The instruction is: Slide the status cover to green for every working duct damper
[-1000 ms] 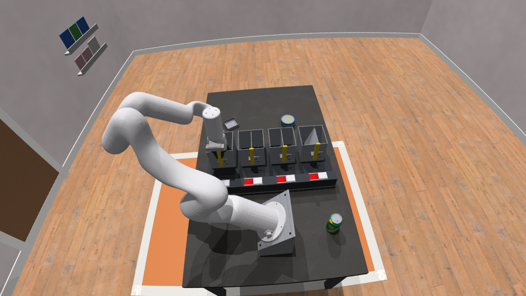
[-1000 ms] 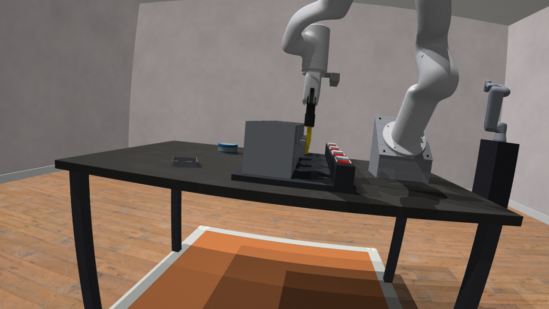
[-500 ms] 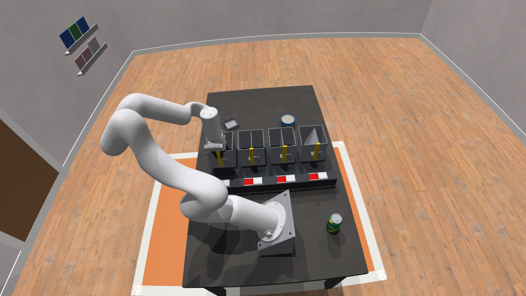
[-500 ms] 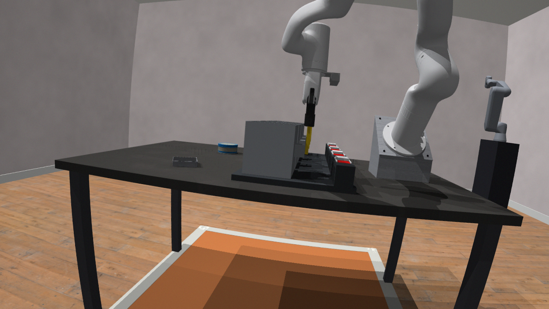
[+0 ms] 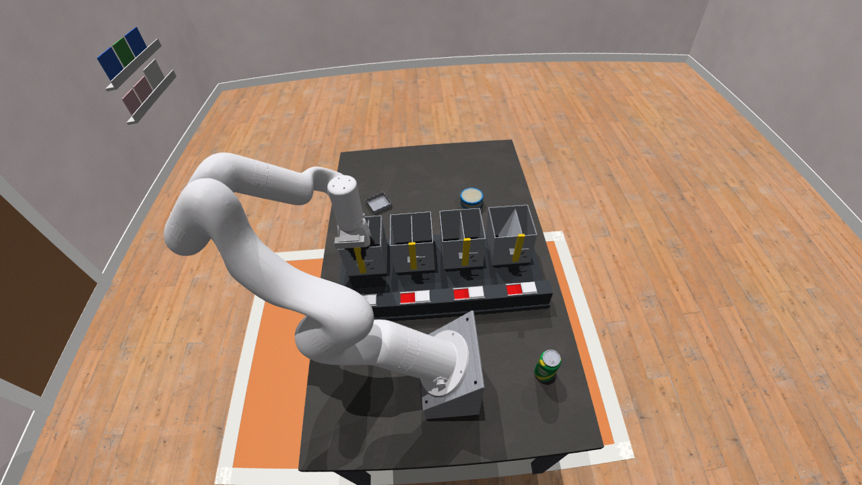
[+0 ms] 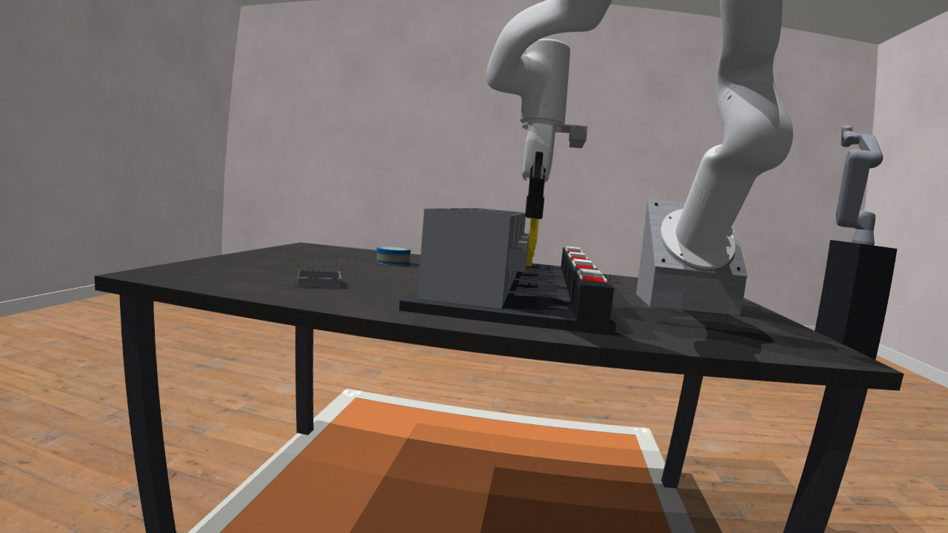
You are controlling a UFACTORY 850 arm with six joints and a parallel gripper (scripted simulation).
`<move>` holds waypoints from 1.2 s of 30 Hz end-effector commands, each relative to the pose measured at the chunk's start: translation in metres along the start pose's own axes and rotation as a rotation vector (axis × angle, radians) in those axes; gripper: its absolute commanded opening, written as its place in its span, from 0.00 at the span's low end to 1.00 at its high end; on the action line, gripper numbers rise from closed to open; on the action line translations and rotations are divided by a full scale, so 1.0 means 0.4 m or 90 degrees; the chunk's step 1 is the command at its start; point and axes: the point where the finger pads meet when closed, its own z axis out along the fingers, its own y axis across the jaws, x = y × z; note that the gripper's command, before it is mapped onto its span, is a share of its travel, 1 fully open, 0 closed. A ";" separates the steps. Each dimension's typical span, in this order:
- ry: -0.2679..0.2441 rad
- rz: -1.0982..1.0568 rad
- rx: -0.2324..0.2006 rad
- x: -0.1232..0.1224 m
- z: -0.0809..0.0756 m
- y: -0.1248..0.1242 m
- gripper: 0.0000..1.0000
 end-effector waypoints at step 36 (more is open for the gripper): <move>-0.001 0.000 0.000 -0.002 -0.032 0.000 0.39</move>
